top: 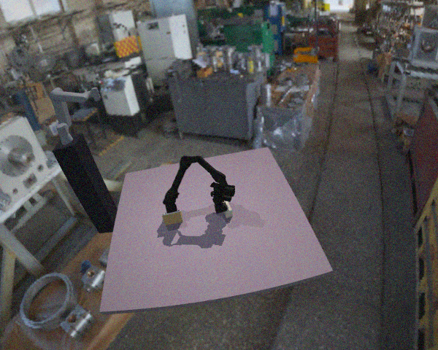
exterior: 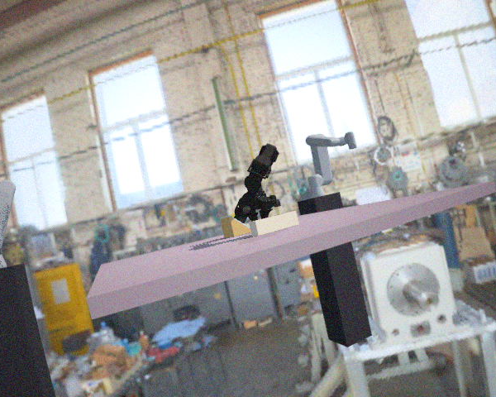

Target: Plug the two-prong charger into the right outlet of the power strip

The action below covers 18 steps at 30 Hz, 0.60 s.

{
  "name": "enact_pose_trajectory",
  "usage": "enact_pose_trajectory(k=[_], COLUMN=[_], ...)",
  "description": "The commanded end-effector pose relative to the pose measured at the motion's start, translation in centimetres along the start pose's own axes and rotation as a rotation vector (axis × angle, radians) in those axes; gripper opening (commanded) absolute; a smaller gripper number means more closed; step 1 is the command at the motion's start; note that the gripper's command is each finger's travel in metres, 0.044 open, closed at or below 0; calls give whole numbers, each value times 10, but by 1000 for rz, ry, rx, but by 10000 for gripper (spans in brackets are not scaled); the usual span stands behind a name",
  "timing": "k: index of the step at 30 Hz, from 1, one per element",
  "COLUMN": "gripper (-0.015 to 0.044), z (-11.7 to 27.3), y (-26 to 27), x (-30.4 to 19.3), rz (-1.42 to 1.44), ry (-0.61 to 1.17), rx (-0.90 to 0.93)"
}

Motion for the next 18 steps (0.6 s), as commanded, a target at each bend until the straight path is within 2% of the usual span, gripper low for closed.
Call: enact_pose_trajectory(k=[1,4,18], gripper=[0,0,368], z=[0,0,0], y=[0,0,0], x=[0,0,0], rz=[1,1,1], ry=[-1,-1,-1], rx=[-1,-1,-1])
Point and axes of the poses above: the point midway between the two fingers, 35 mm back from their tips, its own z axis back along the fingers, its own y axis across the jaws, x = y × z, the point moved 2 cm from there along z, back along the fingers, and after that the axes turned 1 degree about z, right-handed, at the moved point
